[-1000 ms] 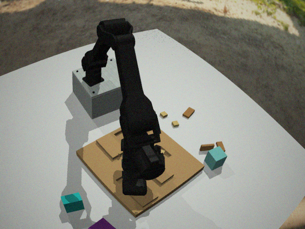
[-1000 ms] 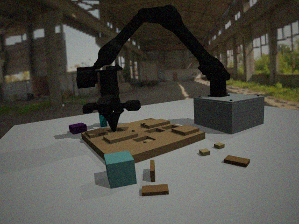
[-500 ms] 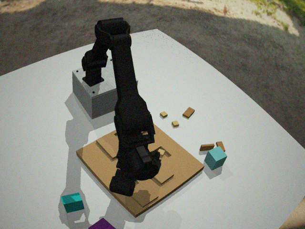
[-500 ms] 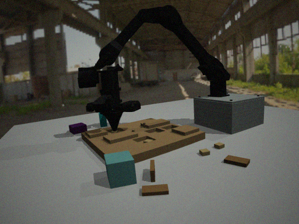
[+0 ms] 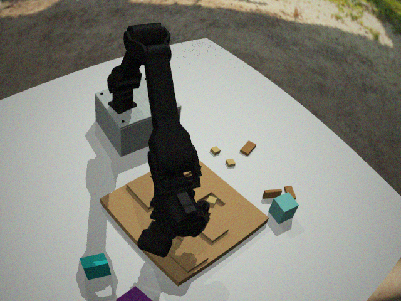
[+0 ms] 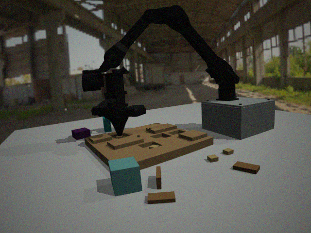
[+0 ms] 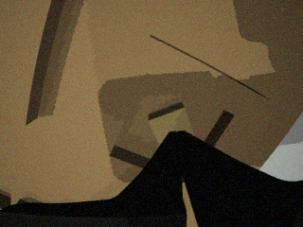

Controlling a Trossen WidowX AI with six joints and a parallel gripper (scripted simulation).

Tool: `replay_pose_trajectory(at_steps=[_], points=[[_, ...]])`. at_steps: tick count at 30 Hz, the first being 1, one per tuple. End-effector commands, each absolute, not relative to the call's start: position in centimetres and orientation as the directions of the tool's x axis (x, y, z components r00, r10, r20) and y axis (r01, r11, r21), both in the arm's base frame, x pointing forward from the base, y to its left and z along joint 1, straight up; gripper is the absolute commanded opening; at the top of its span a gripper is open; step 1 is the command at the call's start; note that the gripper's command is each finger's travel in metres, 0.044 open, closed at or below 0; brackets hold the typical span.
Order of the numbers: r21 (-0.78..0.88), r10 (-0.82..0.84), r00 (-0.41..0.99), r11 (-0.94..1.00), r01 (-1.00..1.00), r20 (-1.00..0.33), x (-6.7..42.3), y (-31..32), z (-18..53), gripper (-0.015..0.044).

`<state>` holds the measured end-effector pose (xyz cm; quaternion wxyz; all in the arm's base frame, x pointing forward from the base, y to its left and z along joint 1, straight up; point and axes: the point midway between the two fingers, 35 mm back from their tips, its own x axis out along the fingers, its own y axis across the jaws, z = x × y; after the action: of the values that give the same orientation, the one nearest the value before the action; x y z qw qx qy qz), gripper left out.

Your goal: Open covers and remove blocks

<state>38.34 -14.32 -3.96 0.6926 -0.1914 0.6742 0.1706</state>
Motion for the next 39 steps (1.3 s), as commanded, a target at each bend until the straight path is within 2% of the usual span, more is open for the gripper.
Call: replay_pose_trajectory(at_steps=[1, 4, 9, 12, 15, 17, 20, 21, 26, 30, 35, 39], points=[[-0.031, -0.018, 0.027, 0.793, -0.608, -0.999, 38.0, -14.3, -4.2, 0.0000], [-0.028, -0.018, 0.028, 0.890, -0.456, -0.999, 38.0, -14.3, -4.1, 0.0000], [-0.017, -0.018, 0.028, 1.000, 0.016, -0.999, 38.0, -14.3, -4.1, 0.0000], [-0.008, -0.018, 0.028, 0.950, 0.311, -0.999, 38.0, -14.3, -4.1, 0.0000], [0.002, -0.018, 0.028, 0.816, 0.578, -0.999, 38.0, -14.3, -4.2, 0.0000], [0.005, -0.018, 0.028, 0.747, 0.664, -0.999, 37.9, -14.3, -4.2, 0.0000], [0.006, -0.018, 0.028, 0.721, 0.693, -0.999, 37.9, -14.2, -4.2, 0.0000], [-0.014, -0.021, 0.031, 0.976, 0.216, -0.999, 38.2, -14.3, -3.9, 0.0000], [-0.019, -0.020, 0.031, 0.999, 0.047, -0.999, 38.3, -14.3, -3.7, 0.0000], [-0.026, -0.019, 0.030, 0.971, -0.239, -0.999, 38.5, -14.1, -3.3, 0.0000], [-0.031, -0.018, 0.028, 0.821, -0.570, -0.999, 38.7, -14.0, -2.7, 0.0000], [-0.031, -0.017, 0.028, 0.792, -0.610, -0.999, 38.7, -13.9, -2.6, 0.0000]])
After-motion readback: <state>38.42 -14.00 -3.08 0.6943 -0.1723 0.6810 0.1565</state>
